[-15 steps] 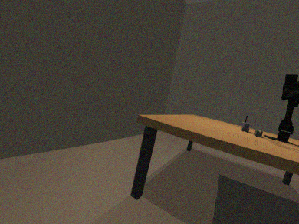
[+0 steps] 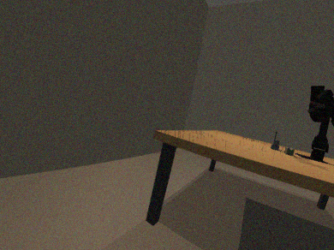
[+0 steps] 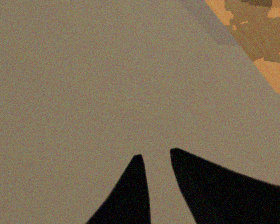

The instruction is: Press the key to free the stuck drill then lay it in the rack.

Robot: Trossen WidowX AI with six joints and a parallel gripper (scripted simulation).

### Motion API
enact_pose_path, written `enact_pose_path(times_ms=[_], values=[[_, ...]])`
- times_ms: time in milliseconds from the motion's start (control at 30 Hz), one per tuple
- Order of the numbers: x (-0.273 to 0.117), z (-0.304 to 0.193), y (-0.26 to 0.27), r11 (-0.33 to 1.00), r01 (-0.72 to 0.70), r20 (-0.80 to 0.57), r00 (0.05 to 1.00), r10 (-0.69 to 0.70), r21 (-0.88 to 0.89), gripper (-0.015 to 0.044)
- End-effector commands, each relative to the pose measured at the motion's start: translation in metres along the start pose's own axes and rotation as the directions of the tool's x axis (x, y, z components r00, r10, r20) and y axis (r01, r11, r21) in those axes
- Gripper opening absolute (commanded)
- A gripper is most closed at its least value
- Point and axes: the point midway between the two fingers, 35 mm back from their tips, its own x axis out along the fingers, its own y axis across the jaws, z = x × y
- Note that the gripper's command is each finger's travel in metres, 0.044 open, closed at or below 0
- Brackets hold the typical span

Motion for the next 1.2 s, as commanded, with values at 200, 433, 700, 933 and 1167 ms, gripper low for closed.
enact_pose_path(times_ms=[200,433,700,933,1167], values=[[-0.115,0.114,0.049,0.876,-0.346,0.470,0.868,0.162,0.337,0.0000],[-0.221,0.168,0.044,0.640,-0.630,0.741,0.657,0.137,0.440,0.0000],[-0.345,0.199,-0.006,0.224,-0.889,0.916,0.395,-0.068,0.400,0.0000],[-0.441,0.185,-0.080,-0.163,-0.969,0.911,0.232,-0.342,0.185,0.0000],[-0.500,0.140,-0.155,-0.425,-0.900,0.785,0.198,-0.587,-0.090,0.0000]])
